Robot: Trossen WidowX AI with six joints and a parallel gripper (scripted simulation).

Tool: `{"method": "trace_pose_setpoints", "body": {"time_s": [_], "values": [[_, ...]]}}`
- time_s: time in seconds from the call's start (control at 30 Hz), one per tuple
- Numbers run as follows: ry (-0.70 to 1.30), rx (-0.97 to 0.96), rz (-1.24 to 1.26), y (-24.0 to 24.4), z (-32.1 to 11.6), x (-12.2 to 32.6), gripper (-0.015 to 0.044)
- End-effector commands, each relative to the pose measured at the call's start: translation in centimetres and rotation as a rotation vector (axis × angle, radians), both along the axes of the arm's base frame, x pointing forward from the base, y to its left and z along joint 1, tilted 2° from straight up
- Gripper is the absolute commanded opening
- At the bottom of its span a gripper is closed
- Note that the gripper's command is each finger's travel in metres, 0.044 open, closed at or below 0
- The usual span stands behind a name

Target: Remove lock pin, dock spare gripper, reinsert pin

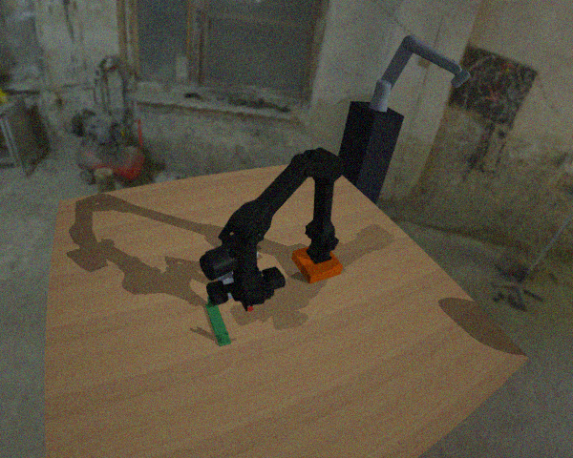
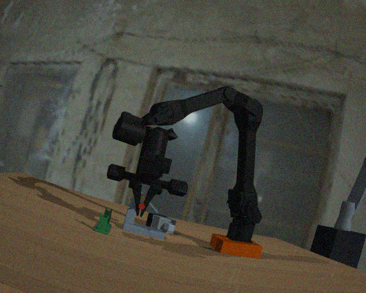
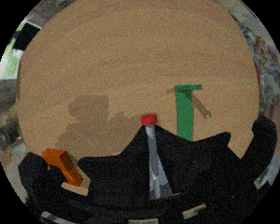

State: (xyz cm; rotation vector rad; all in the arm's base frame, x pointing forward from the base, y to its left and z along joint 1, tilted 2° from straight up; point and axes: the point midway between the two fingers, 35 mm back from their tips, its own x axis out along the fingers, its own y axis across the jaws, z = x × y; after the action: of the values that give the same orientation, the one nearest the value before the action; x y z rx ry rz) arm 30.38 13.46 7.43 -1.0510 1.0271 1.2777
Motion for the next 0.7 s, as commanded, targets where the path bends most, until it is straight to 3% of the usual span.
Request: {"method": "trace_pose_setpoints", "body": {"time_s": [0.0, 0.67], "values": [[-0.002, -0.002, -0.006, 0.3, 0.2, 0.2, 0.0], [0.012, -0.005, -0.004, 2.0, 0.5, 0.2, 0.0]]}}
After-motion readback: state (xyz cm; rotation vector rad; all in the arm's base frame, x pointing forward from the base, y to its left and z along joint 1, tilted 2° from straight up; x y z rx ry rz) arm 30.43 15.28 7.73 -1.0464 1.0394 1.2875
